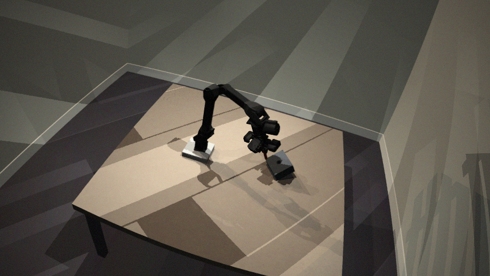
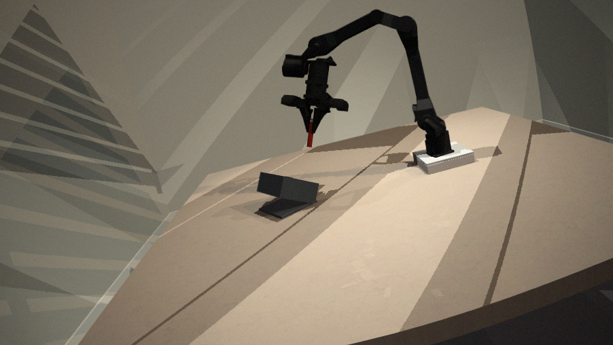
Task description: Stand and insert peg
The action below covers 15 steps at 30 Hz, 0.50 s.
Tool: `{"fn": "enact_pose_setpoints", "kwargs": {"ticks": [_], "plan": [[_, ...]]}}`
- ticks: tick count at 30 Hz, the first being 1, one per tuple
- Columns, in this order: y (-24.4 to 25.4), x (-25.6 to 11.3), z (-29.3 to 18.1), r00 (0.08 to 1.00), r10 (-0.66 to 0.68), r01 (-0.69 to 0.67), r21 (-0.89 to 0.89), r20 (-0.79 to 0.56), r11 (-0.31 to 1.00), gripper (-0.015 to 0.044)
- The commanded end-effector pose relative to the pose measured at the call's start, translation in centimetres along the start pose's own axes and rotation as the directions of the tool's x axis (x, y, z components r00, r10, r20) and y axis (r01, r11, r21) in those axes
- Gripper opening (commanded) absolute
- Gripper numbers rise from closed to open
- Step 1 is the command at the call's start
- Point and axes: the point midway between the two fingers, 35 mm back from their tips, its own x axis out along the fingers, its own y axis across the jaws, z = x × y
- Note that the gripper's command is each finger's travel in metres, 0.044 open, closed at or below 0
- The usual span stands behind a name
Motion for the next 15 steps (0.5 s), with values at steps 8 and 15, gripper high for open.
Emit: {"fn": "enact_pose_setpoints", "kwargs": {"ticks": [8,15], "plan": [[1.1,0.2,-3.3,0.996,0.023,-0.036,-0.148,-0.089,0.988,0.0000],[1.4,0.8,-4.0,0.994,0.026,-0.044,-0.174,-0.105,0.984,0.0000]]}}
